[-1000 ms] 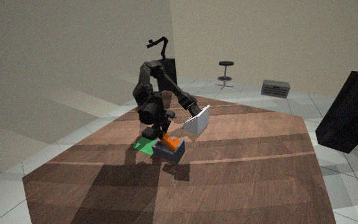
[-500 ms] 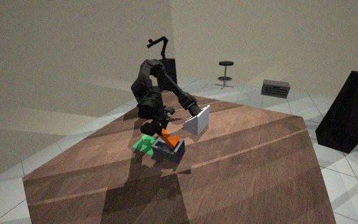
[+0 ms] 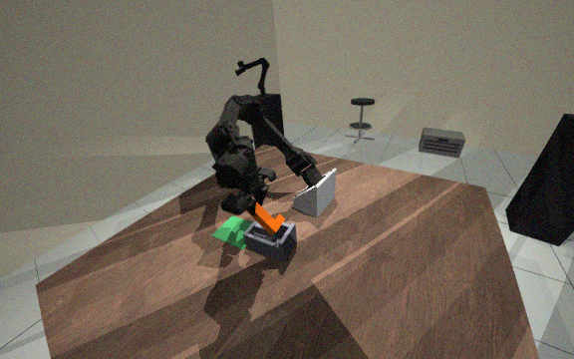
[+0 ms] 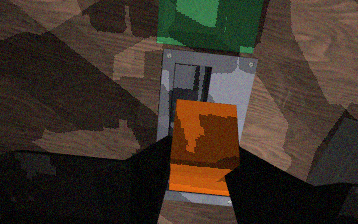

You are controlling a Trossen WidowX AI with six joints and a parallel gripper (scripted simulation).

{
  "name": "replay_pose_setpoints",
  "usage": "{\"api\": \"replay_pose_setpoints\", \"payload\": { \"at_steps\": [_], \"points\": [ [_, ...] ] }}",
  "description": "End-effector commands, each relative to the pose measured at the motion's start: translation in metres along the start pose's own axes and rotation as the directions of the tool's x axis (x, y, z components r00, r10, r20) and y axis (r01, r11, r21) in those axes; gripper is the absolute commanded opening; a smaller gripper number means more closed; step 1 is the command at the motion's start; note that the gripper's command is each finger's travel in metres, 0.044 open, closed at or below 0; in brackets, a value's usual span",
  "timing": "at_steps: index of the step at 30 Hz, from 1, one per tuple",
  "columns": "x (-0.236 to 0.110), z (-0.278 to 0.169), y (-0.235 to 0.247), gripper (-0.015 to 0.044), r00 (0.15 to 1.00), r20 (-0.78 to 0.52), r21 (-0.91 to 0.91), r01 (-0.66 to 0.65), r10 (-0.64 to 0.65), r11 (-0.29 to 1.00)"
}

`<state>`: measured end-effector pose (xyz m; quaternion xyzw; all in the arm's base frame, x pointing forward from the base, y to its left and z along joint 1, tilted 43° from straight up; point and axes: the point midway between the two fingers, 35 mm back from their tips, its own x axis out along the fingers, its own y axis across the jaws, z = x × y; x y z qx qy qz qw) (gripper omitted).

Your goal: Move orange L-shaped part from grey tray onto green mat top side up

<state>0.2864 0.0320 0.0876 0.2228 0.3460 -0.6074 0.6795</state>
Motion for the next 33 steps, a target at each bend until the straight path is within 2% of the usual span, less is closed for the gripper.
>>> {"api": "replay_pose_setpoints", "payload": {
  "at_steps": [1,25,33],
  "points": [
    [0.0,0.022,-0.001,0.0,1.0,0.004,0.003,-0.007,0.007,1.0],
    [-0.001,0.146,-0.012,0.0,1.0,0.01,0.005,-0.007,0.007,1.0],
    [0.001,0.153,-0.013,0.0,1.0,0.011,0.005,-0.007,0.007,1.0]
  ]
}}
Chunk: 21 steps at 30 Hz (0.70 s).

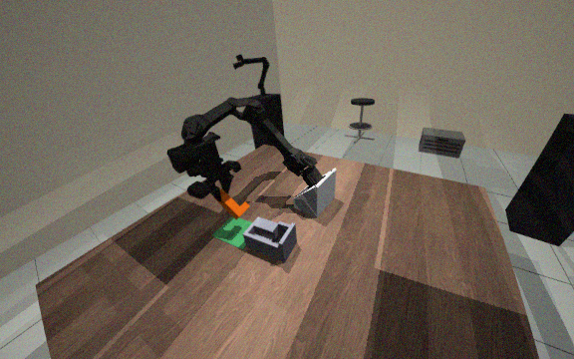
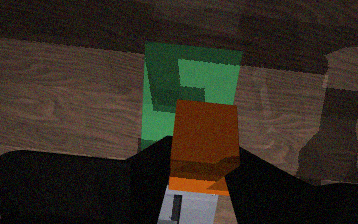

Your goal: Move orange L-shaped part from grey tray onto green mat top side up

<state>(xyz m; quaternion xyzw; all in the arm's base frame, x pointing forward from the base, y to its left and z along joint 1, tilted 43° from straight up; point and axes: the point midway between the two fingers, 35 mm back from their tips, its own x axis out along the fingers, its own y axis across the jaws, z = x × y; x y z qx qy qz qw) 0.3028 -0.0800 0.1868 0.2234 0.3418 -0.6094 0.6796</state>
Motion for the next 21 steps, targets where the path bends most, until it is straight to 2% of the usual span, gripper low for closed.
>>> {"api": "replay_pose_setpoints", "payload": {
  "at_steps": [1,21],
  "points": [
    [0.0,0.003,0.001,0.0,1.0,0.005,-0.002,-0.008,0.008,1.0],
    [0.03,0.003,0.002,0.0,1.0,0.006,-0.002,-0.008,0.008,1.0]
  ]
}}
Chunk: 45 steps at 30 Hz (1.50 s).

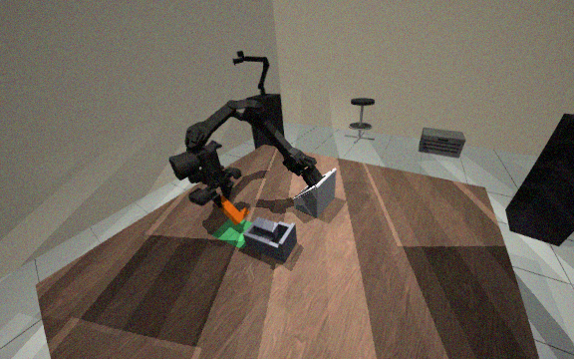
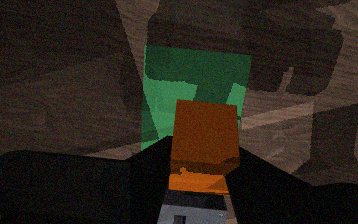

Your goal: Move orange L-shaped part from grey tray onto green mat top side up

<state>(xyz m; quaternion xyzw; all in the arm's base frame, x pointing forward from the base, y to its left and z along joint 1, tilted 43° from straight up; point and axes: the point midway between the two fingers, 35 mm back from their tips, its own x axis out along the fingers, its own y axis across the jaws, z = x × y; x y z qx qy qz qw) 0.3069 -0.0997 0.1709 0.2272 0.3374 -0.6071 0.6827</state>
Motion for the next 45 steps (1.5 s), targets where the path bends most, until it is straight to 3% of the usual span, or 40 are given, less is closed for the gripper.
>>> {"api": "replay_pose_setpoints", "payload": {
  "at_steps": [1,31,45],
  "points": [
    [0.007,-0.001,-0.001,0.0,1.0,0.004,-0.009,0.003,-0.003,1.0],
    [0.052,-0.001,-0.002,0.0,1.0,0.006,-0.009,0.003,-0.003,1.0],
    [0.053,-0.001,-0.002,0.0,1.0,0.006,-0.009,0.003,-0.003,1.0]
  ]
}}
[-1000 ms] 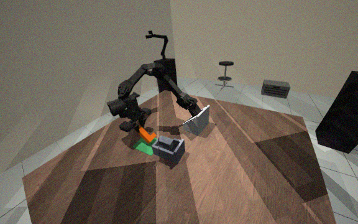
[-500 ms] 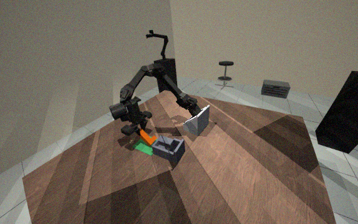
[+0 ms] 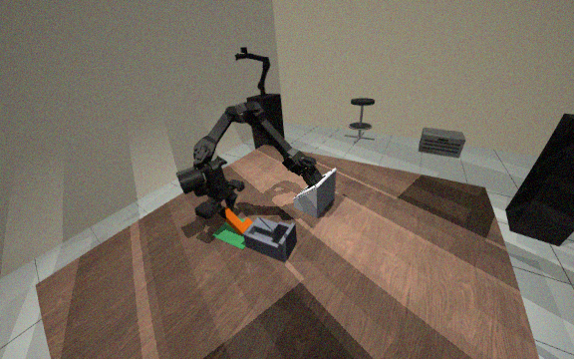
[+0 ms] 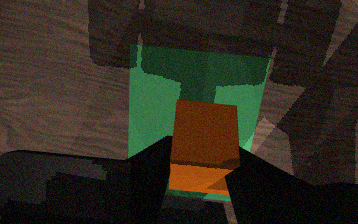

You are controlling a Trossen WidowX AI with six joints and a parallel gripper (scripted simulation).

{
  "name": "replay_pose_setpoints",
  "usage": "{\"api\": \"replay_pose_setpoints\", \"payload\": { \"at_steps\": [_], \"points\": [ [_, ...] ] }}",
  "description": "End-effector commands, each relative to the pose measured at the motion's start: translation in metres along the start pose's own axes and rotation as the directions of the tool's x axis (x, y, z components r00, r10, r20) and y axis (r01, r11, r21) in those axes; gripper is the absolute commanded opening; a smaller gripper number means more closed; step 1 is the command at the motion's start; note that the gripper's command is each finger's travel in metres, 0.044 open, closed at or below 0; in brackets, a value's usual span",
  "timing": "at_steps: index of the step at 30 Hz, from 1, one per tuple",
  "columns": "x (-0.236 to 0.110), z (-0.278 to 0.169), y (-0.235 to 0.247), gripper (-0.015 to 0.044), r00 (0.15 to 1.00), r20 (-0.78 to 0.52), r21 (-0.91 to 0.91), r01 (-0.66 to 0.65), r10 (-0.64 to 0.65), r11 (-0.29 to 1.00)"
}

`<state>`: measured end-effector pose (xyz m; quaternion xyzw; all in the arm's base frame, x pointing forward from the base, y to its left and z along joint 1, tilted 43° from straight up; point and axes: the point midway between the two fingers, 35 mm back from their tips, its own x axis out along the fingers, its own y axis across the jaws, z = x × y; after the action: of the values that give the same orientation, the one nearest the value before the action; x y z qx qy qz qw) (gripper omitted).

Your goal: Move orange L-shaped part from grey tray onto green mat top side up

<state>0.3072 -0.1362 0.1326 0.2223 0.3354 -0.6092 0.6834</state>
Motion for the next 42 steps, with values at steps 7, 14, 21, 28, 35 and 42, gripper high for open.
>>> {"api": "replay_pose_setpoints", "payload": {
  "at_steps": [7,14,21,28,35,42],
  "points": [
    [0.0,0.0,0.0,0.0105,1.0,0.0,0.0,0.0,0.0,1.0],
    [-0.007,0.0,0.001,0.0289,1.0,-0.002,-0.001,0.0,0.0,1.0],
    [-0.079,-0.001,0.002,0.04,1.0,-0.009,-0.006,-0.001,0.001,1.0],
    [-0.082,-0.004,0.002,0.04,1.0,-0.01,-0.015,-0.009,0.009,1.0],
    [-0.082,-0.004,0.002,0.04,1.0,-0.01,-0.015,-0.009,0.009,1.0],
    [-0.082,-0.004,0.002,0.04,1.0,-0.01,-0.015,-0.009,0.009,1.0]
  ]
}}
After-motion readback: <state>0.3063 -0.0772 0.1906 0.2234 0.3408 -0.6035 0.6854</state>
